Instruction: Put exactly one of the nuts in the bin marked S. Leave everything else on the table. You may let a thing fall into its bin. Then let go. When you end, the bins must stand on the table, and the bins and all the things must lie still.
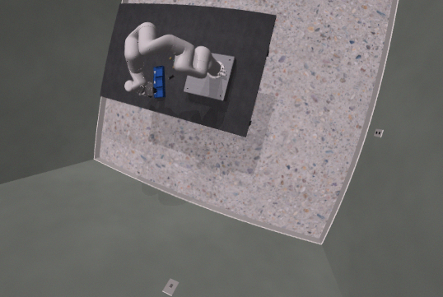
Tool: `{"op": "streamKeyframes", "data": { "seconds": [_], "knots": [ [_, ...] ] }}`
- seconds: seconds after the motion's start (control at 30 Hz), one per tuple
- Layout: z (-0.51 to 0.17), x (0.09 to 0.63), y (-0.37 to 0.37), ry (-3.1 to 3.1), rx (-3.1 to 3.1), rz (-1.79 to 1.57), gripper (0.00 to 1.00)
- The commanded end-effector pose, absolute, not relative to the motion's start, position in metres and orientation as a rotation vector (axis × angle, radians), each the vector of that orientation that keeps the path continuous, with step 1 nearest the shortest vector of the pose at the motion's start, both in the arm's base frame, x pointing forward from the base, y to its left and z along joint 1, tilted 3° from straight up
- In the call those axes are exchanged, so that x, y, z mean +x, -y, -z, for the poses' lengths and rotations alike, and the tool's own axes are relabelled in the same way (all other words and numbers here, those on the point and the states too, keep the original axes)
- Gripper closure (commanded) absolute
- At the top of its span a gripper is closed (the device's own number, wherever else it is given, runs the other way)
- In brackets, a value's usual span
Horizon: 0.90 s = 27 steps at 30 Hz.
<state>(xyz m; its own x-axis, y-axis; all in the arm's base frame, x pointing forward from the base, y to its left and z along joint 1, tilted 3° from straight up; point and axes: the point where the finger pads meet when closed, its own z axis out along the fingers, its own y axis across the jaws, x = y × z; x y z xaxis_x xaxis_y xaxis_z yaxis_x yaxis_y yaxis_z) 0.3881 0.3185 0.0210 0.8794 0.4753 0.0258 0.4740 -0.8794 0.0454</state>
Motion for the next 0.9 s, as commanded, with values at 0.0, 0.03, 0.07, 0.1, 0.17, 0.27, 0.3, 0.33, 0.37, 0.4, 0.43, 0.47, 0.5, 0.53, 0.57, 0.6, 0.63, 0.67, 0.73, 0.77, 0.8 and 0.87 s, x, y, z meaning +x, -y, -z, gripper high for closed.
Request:
{"op": "streamKeyframes", "data": {
  "seconds": [0.0,0.03,0.07,0.1,0.17,0.27,0.3,0.33,0.37,0.4,0.43,0.47,0.5,0.53,0.57,0.6,0.63,0.67,0.73,0.77,0.8,0.87],
  "knots": [
    [-0.060,0.388,-0.321,-0.762,3.012,-0.068,0.93],
    [-0.069,0.388,-0.322,-0.762,3.012,-0.068,0.93],
    [-0.077,0.388,-0.322,-0.762,3.012,-0.068,0.93],
    [-0.085,0.387,-0.322,-0.762,3.012,-0.068,0.93],
    [-0.102,0.386,-0.322,-0.762,3.012,-0.068,0.93],
    [-0.127,0.385,-0.323,-0.762,3.012,-0.068,0.93],
    [-0.135,0.385,-0.323,-0.762,3.012,-0.068,0.93],
    [-0.135,0.385,-0.323,-0.762,3.012,-0.068,0.93],
    [-0.135,0.385,-0.323,-0.762,3.012,-0.068,0.93],
    [-0.142,0.384,-0.323,-0.762,3.012,-0.068,0.93],
    [-0.142,0.384,-0.323,-0.762,3.012,-0.068,0.93],
    [-0.142,0.384,-0.323,-0.762,3.012,-0.068,0.93],
    [-0.142,0.384,-0.323,-0.762,3.012,-0.068,0.93],
    [-0.142,0.384,-0.323,-0.762,3.012,-0.068,0.93],
    [-0.142,0.384,-0.323,-0.762,3.012,-0.068,0.93],
    [-0.142,0.384,-0.323,-0.762,3.012,-0.068,0.93],
    [-0.142,0.384,-0.323,-0.762,3.012,-0.068,0.93],
    [-0.142,0.384,-0.323,-0.762,3.012,-0.068,0.93],
    [-0.139,0.385,-0.316,-0.687,3.031,-0.069,0.70],
    [-0.135,0.387,-0.308,-0.611,3.049,-0.071,0.70],
    [-0.132,0.388,-0.300,-0.535,3.064,-0.072,0.70],
    [-0.126,0.390,-0.285,-0.448,3.079,-0.073,0.70]
  ]
}}
